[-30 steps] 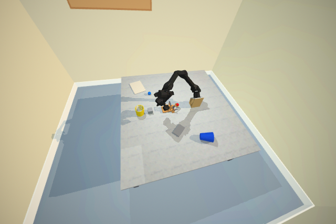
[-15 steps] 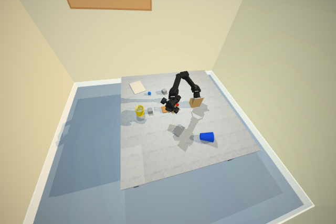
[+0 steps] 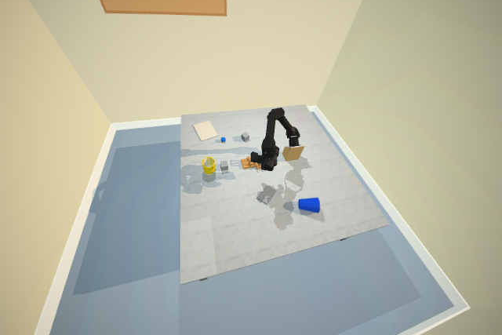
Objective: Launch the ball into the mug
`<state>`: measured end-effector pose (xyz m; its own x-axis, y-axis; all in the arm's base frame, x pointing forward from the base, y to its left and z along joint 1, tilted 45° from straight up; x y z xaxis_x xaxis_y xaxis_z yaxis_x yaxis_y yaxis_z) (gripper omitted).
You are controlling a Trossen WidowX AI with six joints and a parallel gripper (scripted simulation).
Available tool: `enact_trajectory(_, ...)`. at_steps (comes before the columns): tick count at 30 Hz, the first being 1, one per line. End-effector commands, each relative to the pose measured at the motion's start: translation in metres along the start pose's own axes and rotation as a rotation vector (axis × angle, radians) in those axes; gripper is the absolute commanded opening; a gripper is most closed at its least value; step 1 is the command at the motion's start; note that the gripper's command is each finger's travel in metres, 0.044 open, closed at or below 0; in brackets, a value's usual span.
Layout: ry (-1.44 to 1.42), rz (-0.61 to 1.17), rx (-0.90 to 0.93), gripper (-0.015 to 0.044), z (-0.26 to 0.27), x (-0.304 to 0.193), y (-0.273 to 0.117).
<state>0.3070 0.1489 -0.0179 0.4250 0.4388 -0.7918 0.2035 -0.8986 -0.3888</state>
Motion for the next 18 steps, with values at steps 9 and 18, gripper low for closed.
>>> enact_trajectory(9, -0.422, 0.17, -0.039, 0.0, 0.052, -0.02, 0.003)
enact_trajectory(18, -0.705, 0.298, -0.067, 0.0, 0.079, -0.038, 0.004)
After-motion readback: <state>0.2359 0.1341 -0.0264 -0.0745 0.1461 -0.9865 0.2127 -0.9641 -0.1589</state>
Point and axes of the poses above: the point midway between the two fingers, 35 mm back from their tips, its own y axis out along the fingers, its own z axis across the jaws, x = y × z, the point moved 9 cm from there along -y, back along the fingers, and after that the axes turned 8 degrees about y, right-handed, at the moved point
